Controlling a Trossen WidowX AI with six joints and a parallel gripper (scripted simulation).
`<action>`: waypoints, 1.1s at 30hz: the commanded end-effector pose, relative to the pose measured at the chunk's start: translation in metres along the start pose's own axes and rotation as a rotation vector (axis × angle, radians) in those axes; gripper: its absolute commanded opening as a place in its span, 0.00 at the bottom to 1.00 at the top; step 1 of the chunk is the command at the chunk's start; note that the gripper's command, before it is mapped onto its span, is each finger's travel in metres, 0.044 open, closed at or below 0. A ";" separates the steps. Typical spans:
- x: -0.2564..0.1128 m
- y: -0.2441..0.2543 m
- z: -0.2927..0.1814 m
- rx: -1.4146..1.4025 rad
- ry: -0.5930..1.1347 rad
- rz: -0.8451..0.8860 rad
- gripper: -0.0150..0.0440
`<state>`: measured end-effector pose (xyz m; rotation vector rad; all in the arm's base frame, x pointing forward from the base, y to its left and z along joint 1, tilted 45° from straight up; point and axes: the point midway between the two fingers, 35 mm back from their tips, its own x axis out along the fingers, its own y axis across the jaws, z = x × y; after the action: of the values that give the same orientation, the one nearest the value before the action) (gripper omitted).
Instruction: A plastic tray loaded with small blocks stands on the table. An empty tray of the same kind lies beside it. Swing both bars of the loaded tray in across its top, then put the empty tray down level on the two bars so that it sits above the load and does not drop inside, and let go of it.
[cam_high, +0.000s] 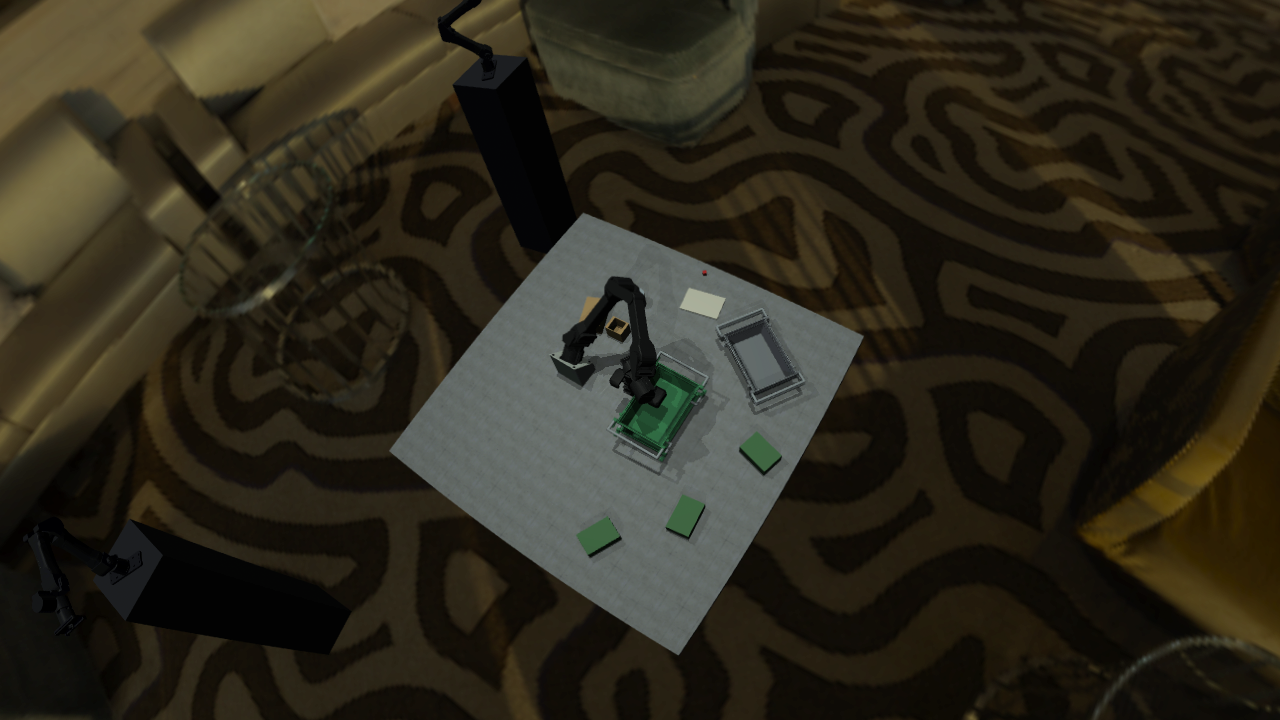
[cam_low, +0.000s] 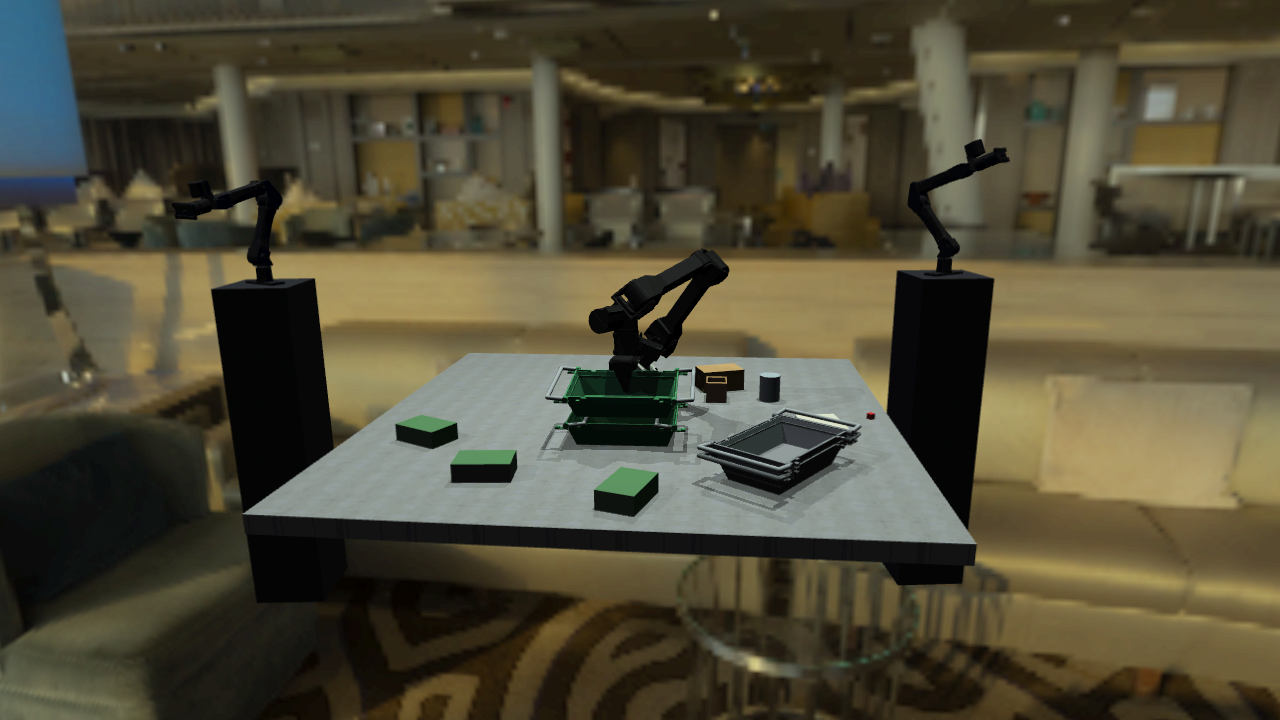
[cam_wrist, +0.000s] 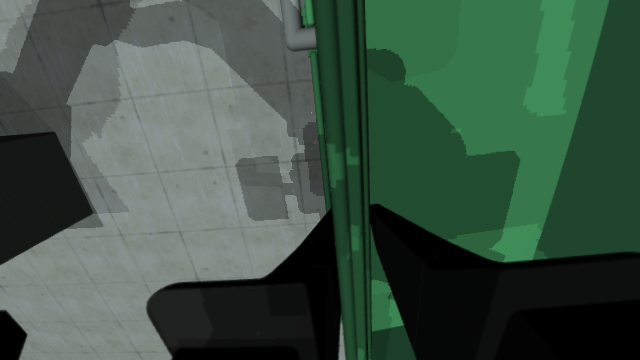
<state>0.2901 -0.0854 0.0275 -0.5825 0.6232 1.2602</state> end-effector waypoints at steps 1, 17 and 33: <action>0.005 0.003 0.002 -0.002 0.002 0.022 0.25; 0.013 0.005 0.002 -0.002 0.002 0.022 0.25; 0.013 0.005 0.002 -0.002 0.002 0.022 0.25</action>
<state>0.2896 -0.0801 0.0215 -0.5841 0.6230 1.2607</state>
